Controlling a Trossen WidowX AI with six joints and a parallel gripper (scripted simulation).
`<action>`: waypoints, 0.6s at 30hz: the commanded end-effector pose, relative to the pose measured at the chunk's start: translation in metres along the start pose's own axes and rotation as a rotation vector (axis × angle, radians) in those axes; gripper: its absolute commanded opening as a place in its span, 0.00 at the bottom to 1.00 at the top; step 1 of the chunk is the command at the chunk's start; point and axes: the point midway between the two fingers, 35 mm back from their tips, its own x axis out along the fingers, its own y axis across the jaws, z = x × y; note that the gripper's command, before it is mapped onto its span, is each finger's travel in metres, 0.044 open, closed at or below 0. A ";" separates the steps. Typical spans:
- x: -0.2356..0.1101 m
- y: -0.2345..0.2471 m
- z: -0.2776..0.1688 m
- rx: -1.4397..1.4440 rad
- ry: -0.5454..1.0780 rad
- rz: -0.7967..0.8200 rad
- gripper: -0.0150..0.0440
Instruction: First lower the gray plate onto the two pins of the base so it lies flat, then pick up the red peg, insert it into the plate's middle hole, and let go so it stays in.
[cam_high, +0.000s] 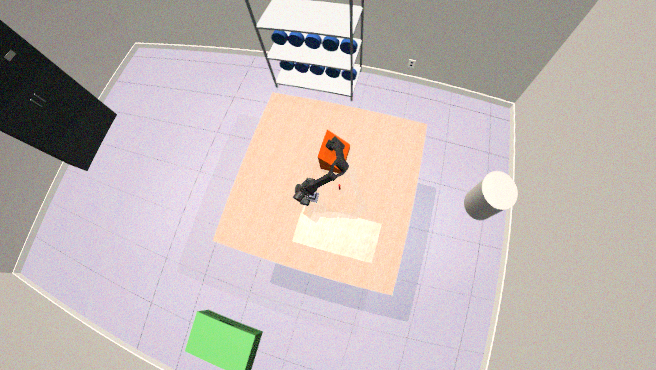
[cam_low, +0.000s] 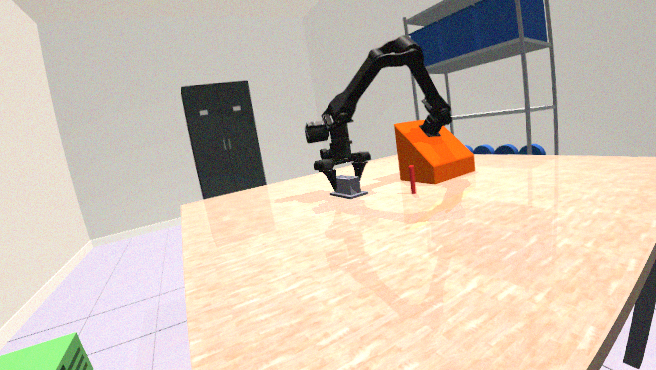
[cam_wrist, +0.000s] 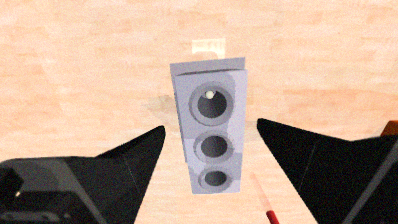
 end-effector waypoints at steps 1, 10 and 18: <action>-0.010 0.001 0.001 -0.001 -0.002 -0.002 1.00; -0.117 0.002 0.003 0.003 0.001 -0.004 1.00; -0.118 0.004 0.002 -0.002 0.000 -0.004 1.00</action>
